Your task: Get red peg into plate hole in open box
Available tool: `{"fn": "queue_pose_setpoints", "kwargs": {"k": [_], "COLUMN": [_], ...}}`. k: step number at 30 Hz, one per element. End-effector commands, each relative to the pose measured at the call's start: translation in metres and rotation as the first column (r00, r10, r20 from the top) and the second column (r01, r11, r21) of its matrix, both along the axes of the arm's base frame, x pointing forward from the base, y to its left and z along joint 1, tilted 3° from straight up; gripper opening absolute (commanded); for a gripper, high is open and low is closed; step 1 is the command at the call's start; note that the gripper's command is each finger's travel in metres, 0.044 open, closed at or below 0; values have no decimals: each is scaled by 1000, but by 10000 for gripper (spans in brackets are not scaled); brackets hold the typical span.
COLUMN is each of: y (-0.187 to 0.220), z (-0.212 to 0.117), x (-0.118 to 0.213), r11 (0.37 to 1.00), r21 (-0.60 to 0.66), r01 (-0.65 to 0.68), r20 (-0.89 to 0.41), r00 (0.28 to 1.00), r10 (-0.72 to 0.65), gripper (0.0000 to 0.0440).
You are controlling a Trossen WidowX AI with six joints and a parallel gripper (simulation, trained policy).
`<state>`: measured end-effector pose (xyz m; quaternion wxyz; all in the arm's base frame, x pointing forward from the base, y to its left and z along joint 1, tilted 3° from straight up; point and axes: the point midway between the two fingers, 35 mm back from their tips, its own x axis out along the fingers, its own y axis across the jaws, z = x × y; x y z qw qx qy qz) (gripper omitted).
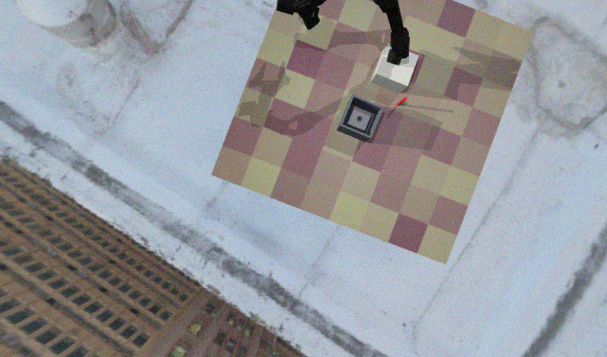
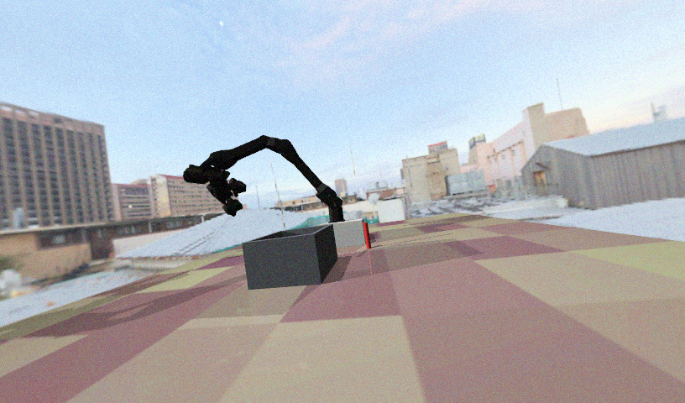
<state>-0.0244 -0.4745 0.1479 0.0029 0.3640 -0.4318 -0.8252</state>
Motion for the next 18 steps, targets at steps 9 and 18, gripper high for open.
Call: {"fn": "queue_pose_setpoints", "kwargs": {"k": [9, 18], "y": [40, 93], "z": [20, 43], "x": [128, 214], "r11": [920, 754], "r21": [114, 159], "r01": [-375, -637], "r20": [87, 150], "r00": [926, 770], "r10": [367, 620], "gripper": [440, 440]}}
